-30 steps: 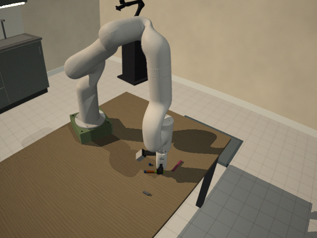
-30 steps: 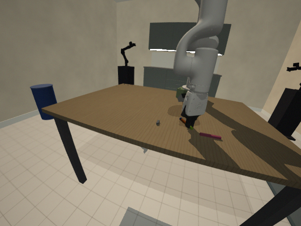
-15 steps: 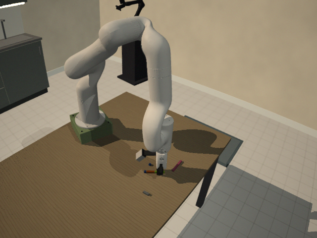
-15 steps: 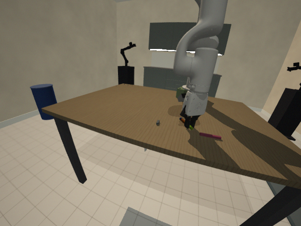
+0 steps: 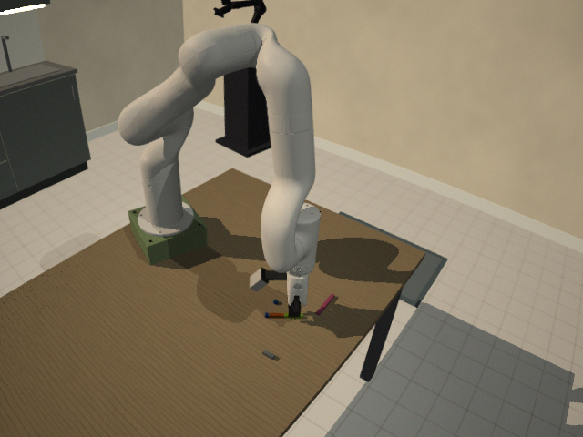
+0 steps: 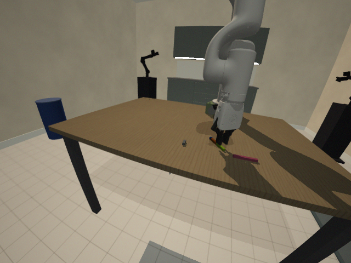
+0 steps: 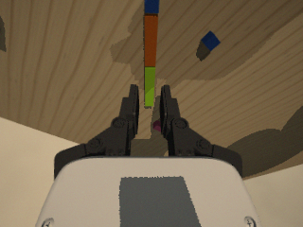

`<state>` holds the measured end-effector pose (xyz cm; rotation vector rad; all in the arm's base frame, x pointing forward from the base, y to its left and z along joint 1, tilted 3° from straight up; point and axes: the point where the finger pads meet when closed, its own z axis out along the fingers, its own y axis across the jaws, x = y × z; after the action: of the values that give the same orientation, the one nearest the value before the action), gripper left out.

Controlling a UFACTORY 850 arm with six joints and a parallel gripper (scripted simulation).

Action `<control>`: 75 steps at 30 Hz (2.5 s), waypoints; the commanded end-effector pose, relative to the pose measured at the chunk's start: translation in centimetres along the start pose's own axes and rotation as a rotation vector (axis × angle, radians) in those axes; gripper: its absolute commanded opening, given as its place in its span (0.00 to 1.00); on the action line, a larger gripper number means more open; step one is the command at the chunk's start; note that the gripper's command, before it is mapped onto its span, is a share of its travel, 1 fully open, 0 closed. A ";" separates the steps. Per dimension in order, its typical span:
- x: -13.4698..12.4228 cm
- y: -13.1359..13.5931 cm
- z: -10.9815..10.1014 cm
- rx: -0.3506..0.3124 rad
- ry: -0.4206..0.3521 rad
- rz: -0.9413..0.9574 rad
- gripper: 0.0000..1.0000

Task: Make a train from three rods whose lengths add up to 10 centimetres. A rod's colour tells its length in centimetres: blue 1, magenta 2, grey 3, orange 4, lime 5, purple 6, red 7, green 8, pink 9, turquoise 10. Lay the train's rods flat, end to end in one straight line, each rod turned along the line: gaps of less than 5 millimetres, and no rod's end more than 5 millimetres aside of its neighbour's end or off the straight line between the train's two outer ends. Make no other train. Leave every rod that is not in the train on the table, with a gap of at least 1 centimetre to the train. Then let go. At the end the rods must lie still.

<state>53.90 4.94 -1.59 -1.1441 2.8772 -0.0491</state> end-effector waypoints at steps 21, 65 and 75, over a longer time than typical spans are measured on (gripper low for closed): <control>-0.1 -0.1 -7.2 0.001 -0.002 0.000 0.24; 0.0 -0.1 -14.7 0.001 -0.002 0.000 1.00; 0.0 -0.1 -15.9 0.001 -0.002 0.000 1.00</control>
<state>53.04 5.12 14.03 -1.1442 2.8772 -0.0482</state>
